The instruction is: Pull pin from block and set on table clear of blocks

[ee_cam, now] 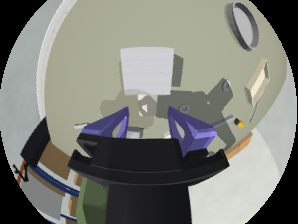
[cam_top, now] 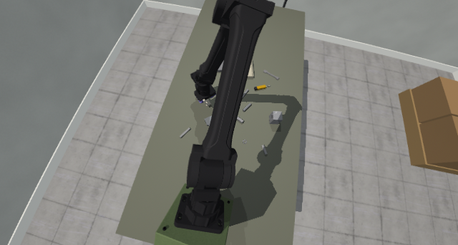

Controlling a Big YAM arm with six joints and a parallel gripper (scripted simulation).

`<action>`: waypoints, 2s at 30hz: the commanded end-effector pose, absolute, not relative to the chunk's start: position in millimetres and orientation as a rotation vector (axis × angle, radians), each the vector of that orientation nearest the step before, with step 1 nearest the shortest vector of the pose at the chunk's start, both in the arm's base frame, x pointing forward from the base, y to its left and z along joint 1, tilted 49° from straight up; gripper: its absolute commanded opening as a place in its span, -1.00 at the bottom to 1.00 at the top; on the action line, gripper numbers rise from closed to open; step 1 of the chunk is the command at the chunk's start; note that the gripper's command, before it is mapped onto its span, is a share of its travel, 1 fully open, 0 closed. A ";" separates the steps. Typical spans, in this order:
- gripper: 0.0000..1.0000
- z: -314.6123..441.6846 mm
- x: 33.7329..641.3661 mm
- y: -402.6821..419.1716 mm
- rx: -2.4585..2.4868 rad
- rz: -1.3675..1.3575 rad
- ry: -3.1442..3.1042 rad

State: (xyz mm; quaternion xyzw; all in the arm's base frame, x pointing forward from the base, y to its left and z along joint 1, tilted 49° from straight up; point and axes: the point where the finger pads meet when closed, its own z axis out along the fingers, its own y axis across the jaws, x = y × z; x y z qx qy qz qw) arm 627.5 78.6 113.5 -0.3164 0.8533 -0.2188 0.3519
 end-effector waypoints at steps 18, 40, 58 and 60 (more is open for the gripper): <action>0.20 93.9 645.5 64.6 -0.817 -0.578 2.220; 0.20 94.9 648.6 63.4 -0.813 -0.579 2.216; 0.20 88.8 655.9 60.8 -0.811 -0.580 2.216; 0.20 88.1 656.1 60.9 -0.812 -0.579 2.217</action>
